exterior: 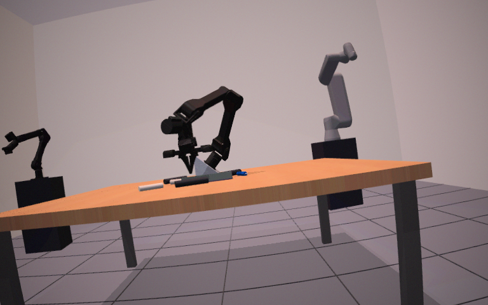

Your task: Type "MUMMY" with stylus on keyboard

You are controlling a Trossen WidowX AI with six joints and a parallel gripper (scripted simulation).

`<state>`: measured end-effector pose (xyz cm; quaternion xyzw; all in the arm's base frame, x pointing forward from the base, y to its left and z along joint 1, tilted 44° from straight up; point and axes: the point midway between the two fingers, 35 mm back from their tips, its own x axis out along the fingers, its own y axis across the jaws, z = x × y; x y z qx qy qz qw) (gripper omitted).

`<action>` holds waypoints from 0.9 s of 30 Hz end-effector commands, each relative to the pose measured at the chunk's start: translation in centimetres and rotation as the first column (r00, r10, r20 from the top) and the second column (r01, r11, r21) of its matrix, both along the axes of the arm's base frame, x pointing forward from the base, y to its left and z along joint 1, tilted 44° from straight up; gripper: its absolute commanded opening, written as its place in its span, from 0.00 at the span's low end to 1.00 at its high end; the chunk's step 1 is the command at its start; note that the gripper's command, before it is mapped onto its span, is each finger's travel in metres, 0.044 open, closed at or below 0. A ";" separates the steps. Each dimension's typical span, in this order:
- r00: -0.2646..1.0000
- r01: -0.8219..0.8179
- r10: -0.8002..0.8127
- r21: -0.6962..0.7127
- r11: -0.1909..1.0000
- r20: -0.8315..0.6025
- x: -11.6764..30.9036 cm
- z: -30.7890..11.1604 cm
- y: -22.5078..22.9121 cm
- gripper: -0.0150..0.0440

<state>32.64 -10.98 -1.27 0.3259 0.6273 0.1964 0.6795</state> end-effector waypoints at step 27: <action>1.000 -0.012 0.012 -0.007 1.000 0.014 -2.0 2.5 2.9 0.25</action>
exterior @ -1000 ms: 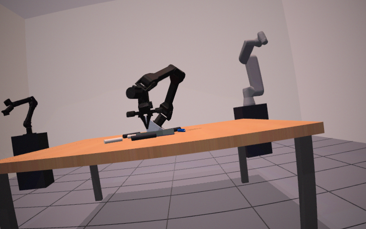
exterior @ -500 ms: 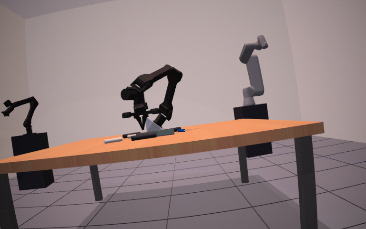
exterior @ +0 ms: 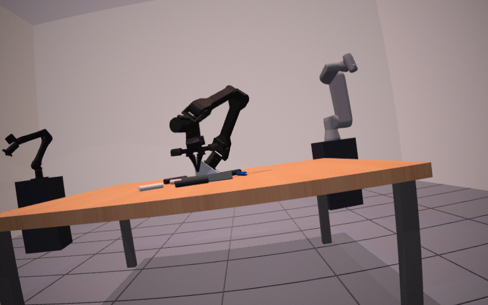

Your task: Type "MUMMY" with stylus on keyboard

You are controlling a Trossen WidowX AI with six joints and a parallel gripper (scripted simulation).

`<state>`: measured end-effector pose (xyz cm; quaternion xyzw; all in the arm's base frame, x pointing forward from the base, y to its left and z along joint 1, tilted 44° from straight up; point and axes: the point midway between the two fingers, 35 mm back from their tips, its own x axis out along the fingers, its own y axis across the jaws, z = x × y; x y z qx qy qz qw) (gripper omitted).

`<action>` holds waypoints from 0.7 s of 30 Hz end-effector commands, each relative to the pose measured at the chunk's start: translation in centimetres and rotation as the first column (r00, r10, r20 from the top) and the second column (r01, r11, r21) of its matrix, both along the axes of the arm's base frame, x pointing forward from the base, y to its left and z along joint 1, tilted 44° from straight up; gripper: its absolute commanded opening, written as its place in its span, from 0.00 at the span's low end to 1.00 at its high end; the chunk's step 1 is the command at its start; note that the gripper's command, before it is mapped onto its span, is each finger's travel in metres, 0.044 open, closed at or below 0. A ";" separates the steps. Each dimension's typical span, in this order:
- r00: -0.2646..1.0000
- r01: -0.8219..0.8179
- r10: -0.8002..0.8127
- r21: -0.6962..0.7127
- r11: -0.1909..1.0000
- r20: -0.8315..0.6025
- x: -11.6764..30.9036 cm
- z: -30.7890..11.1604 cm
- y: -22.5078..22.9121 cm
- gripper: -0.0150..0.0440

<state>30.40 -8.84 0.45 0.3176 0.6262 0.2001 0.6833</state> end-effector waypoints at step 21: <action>1.000 0.002 -0.002 0.004 1.000 0.001 0.5 7.6 2.6 0.25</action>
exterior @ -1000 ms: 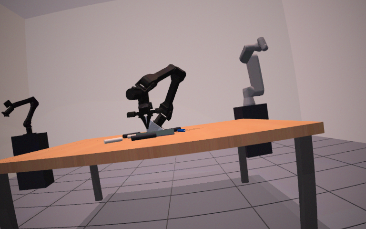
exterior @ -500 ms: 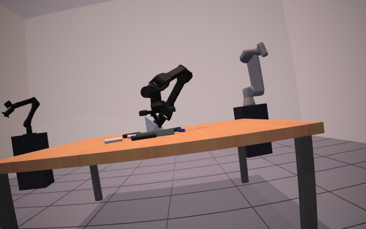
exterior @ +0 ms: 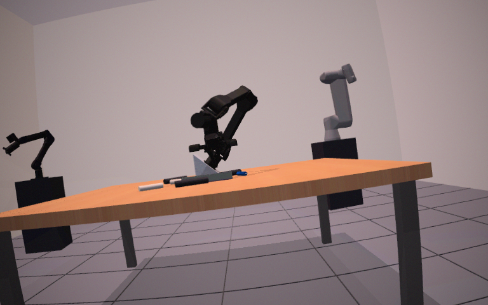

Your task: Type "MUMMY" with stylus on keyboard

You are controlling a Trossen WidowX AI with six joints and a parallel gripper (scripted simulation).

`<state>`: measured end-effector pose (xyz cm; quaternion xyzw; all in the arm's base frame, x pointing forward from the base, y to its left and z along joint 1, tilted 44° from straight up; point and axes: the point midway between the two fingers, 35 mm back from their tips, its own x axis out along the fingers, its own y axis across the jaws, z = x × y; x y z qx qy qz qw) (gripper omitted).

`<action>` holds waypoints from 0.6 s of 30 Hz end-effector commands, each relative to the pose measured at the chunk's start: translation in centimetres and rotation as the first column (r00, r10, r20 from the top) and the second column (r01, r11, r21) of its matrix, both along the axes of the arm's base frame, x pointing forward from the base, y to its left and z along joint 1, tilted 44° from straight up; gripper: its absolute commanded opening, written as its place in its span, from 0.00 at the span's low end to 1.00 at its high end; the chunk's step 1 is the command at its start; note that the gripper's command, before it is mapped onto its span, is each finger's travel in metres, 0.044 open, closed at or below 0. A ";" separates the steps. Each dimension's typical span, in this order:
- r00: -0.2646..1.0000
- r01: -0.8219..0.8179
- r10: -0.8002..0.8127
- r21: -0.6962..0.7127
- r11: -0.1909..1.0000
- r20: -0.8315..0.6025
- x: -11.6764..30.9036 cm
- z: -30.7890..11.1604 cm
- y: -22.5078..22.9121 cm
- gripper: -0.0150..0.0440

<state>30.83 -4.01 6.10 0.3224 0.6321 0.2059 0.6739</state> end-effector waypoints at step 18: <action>1.000 0.015 -0.014 -0.013 1.000 0.024 -0.2 3.2 -3.4 0.30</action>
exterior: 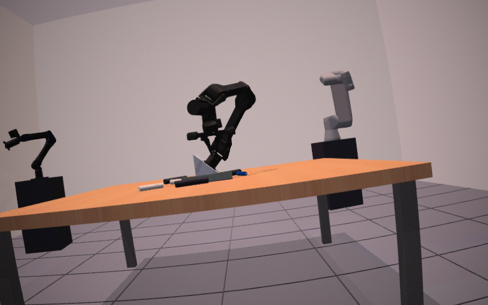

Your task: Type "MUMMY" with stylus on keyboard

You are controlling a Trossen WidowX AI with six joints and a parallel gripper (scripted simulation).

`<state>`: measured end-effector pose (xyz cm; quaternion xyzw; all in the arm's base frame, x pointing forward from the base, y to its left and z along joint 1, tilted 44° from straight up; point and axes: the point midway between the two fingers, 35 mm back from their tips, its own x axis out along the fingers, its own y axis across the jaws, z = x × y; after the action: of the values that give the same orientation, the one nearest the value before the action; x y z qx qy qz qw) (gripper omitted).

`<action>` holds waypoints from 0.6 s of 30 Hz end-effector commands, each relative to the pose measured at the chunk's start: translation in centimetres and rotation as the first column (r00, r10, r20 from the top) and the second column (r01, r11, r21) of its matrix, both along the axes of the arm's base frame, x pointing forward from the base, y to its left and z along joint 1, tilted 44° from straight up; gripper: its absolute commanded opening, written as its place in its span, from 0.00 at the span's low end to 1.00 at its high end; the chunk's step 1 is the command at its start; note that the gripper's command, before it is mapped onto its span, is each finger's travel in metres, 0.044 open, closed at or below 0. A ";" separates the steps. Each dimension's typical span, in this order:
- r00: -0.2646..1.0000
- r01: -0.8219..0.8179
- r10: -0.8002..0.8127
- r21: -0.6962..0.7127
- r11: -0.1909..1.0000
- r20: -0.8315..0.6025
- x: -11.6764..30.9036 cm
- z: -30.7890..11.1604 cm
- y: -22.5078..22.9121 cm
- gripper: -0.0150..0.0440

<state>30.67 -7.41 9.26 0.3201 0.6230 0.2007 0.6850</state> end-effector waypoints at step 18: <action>0.990 0.052 -0.047 -0.035 0.998 0.134 -1.0 1.8 2.5 0.51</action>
<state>30.27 -6.29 9.85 0.3145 0.5990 0.1935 0.7106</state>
